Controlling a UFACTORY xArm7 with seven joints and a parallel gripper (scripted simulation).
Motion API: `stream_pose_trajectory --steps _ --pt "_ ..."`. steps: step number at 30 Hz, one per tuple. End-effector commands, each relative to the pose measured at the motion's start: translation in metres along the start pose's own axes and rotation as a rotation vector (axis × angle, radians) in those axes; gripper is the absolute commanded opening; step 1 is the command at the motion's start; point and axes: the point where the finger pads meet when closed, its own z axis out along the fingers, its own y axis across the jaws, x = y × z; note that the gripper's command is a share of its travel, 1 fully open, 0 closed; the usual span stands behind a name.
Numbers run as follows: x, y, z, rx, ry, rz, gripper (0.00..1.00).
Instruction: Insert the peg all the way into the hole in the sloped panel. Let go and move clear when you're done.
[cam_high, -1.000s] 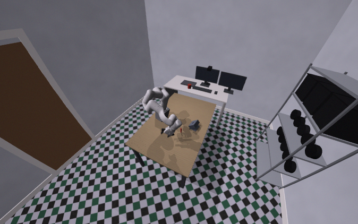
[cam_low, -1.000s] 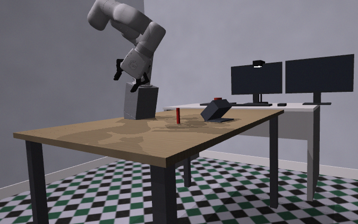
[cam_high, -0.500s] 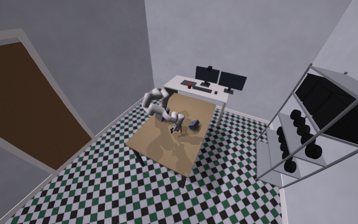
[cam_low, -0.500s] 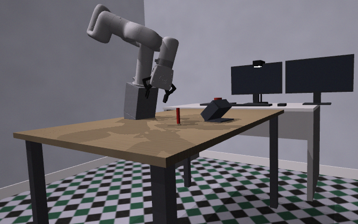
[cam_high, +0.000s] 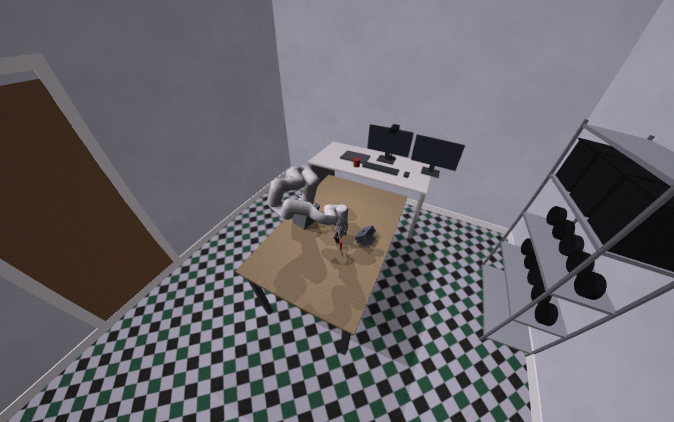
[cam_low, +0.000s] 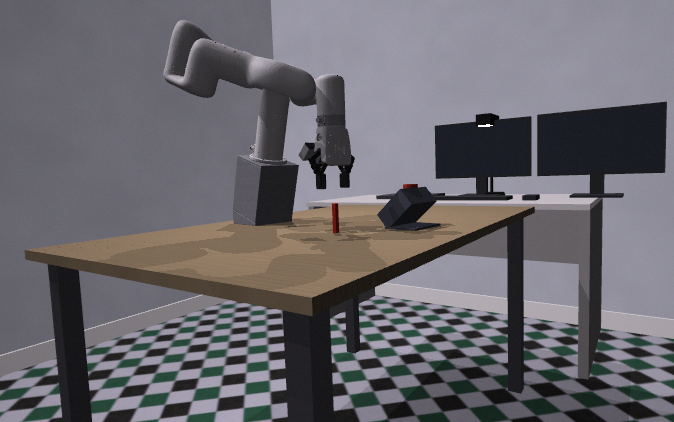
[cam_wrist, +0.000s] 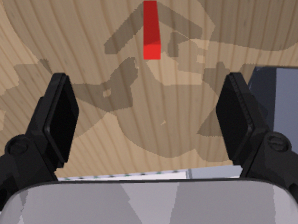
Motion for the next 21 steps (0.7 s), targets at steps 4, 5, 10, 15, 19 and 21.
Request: stream_pose_trajectory --steps 4,5,10,15,19,21 --pt "-0.001 0.003 0.009 -0.005 -0.007 -0.01 1.0" --pt "-0.001 0.003 0.01 -0.005 -0.007 -0.01 1.0" --pt "-0.001 0.003 0.018 -0.005 -0.007 -0.01 1.0" --pt "-0.001 0.003 0.023 -0.005 -0.007 -0.01 1.0" --pt "-0.002 0.003 0.03 -0.005 -0.007 -0.01 1.0" --pt "-0.002 0.003 0.033 -0.005 -0.007 -0.01 1.0"
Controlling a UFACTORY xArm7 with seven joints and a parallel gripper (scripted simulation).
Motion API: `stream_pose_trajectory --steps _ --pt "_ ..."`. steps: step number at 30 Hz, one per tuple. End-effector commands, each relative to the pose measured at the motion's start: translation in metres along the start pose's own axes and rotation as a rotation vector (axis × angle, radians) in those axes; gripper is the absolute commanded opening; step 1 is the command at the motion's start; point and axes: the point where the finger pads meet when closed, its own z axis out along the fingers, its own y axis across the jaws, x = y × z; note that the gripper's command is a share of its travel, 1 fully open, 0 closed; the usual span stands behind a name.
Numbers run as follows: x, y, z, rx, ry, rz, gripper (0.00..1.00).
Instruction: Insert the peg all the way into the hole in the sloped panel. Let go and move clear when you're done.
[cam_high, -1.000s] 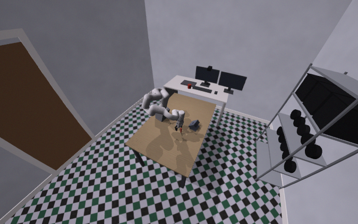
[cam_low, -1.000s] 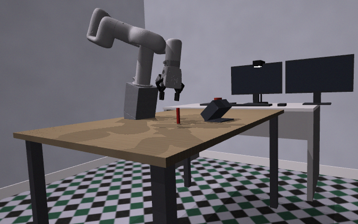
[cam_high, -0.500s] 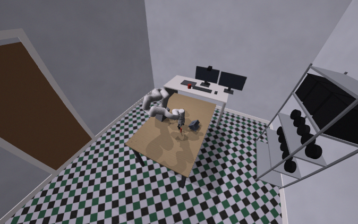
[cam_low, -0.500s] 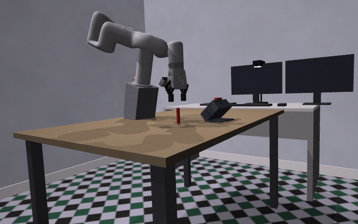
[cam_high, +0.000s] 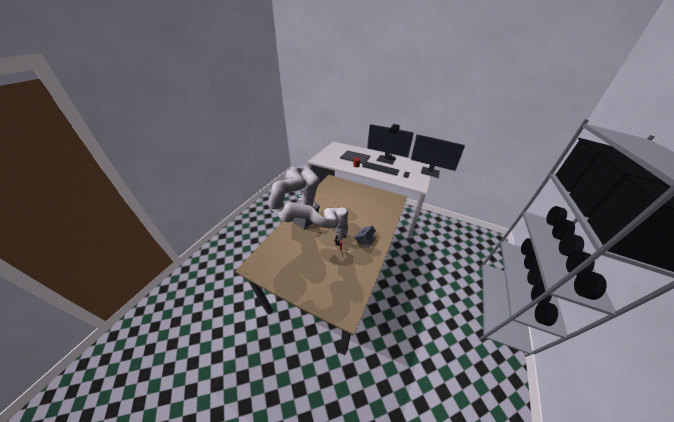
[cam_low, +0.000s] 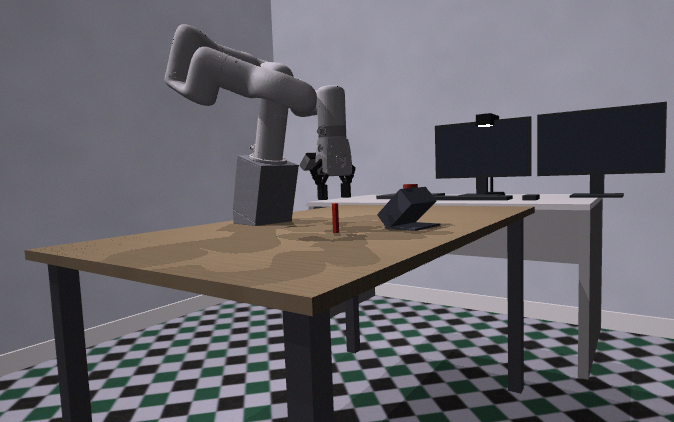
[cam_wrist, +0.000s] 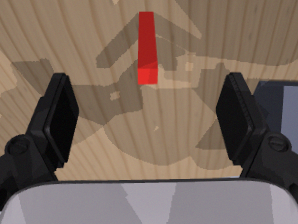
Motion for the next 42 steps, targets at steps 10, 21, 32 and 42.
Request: stream_pose_trajectory --steps 10,21,32,42 --pt "-0.001 0.0 0.018 0.001 -0.003 -0.001 1.0" --pt "-0.001 0.0 0.026 0.001 -0.002 -0.001 0.92" --pt "-0.001 0.0 0.026 0.001 -0.002 -0.001 0.24" --pt "-0.001 0.0 0.001 0.0 -0.003 0.0 0.0"
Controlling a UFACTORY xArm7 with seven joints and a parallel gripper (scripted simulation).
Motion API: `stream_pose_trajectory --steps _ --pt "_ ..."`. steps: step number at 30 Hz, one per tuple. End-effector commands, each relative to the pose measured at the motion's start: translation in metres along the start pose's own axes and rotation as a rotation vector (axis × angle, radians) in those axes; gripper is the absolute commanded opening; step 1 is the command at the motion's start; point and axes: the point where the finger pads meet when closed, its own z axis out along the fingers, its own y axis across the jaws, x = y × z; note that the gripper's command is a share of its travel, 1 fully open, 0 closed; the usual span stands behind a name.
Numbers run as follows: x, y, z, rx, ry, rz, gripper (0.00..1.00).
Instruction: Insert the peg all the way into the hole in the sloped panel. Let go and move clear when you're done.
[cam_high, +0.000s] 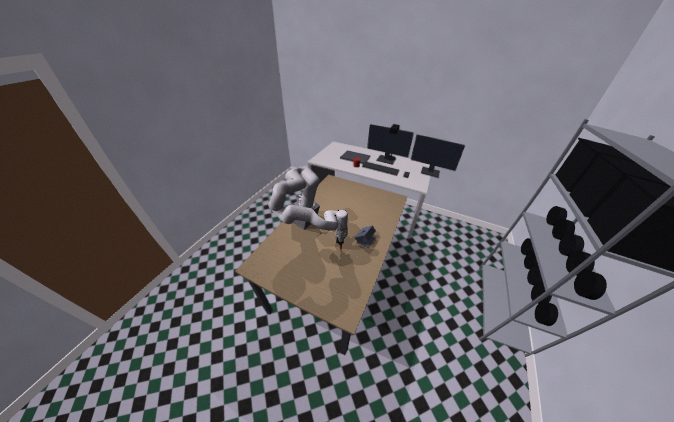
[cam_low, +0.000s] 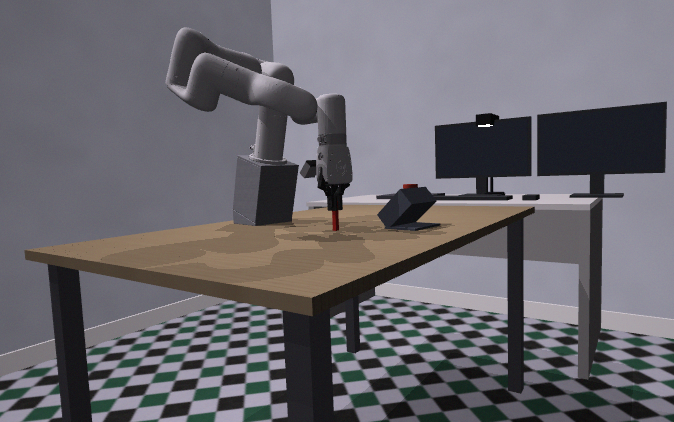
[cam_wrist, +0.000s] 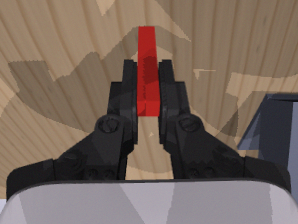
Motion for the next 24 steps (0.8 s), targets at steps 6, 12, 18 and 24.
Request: stream_pose_trajectory --steps 6,12,18,24 --pt "-0.002 0.0 -0.048 0.001 -0.004 -0.001 0.0" --pt "-0.002 0.0 -0.078 0.001 -0.003 -0.001 0.0" --pt "-0.002 0.003 -0.065 0.016 -0.011 -0.027 0.0" --pt "-0.003 0.01 -0.064 0.056 -0.028 -0.112 0.0"
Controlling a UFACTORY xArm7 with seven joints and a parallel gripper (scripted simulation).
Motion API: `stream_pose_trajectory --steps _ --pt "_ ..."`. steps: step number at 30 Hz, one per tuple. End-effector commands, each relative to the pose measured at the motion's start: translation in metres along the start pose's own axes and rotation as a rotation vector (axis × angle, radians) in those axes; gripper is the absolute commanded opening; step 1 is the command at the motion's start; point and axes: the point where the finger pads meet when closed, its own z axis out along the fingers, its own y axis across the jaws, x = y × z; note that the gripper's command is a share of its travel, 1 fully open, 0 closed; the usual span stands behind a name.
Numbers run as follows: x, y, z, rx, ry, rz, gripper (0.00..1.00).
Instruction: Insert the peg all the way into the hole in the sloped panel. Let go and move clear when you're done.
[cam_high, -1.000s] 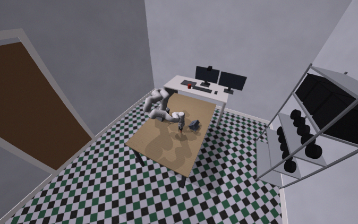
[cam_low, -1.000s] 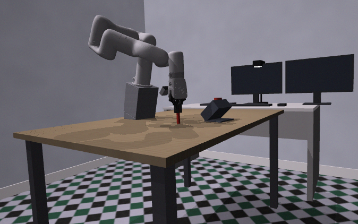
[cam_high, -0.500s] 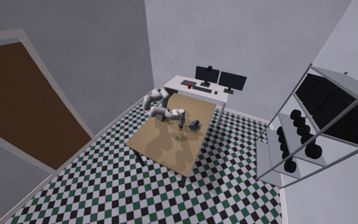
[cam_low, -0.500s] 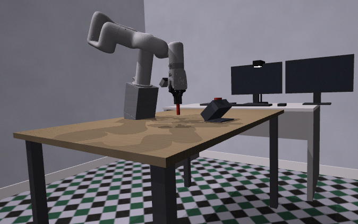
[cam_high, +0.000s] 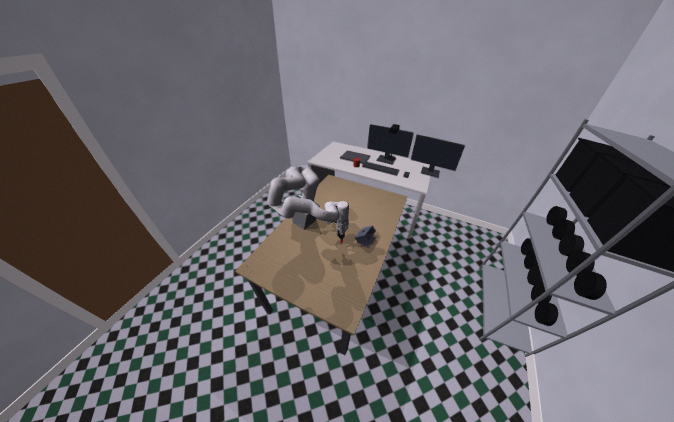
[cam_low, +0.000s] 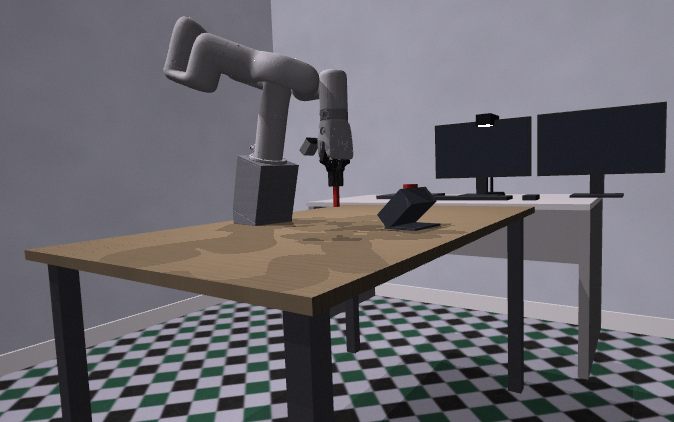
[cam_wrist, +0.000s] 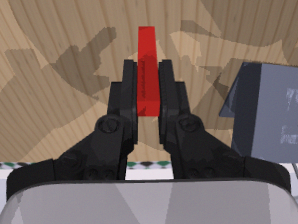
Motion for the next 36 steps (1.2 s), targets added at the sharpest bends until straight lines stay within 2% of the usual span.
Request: stream_pose_trajectory --steps 1,36 --pt "-0.002 0.007 0.0 0.035 -0.019 -0.071 0.0" --pt "-0.007 0.061 -0.007 0.261 -0.164 -0.591 0.0"
